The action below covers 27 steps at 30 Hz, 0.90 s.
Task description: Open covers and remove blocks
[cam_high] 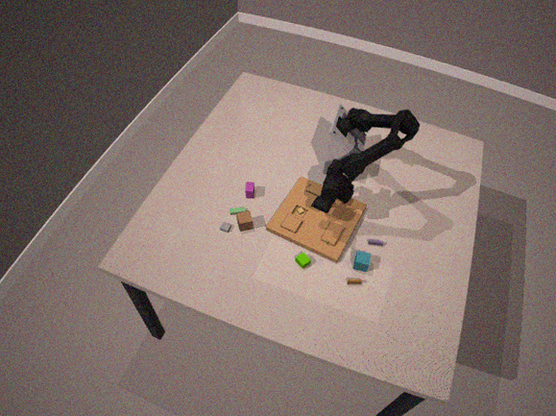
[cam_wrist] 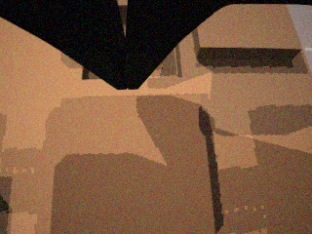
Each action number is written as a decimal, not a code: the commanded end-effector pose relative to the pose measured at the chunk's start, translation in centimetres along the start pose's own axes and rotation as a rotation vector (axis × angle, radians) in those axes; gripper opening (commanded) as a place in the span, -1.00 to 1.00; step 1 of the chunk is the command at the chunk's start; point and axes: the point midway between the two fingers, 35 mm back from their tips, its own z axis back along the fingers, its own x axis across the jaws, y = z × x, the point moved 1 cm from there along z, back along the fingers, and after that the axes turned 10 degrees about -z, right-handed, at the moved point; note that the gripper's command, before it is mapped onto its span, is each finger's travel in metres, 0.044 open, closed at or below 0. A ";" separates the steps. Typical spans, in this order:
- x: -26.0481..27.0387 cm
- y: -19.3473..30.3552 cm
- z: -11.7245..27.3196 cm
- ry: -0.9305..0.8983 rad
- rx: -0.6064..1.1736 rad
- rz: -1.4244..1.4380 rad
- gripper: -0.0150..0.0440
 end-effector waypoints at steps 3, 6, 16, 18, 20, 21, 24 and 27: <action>-0.1 -0.2 0.9 0.002 -0.006 0.007 -0.49; -0.1 -0.3 1.3 0.002 -0.006 0.007 -0.49; 0.0 -0.4 2.6 0.002 -0.006 0.007 -0.49; 0.0 -0.4 2.9 0.002 -0.006 0.007 -0.49; 0.0 -0.4 3.1 0.002 -0.006 0.007 -0.49; 0.0 -0.5 3.3 0.002 -0.006 0.007 -0.49; 0.7 0.3 2.9 -0.001 0.001 -0.127 -0.49; 2.0 1.4 3.2 0.000 0.001 -0.390 -0.49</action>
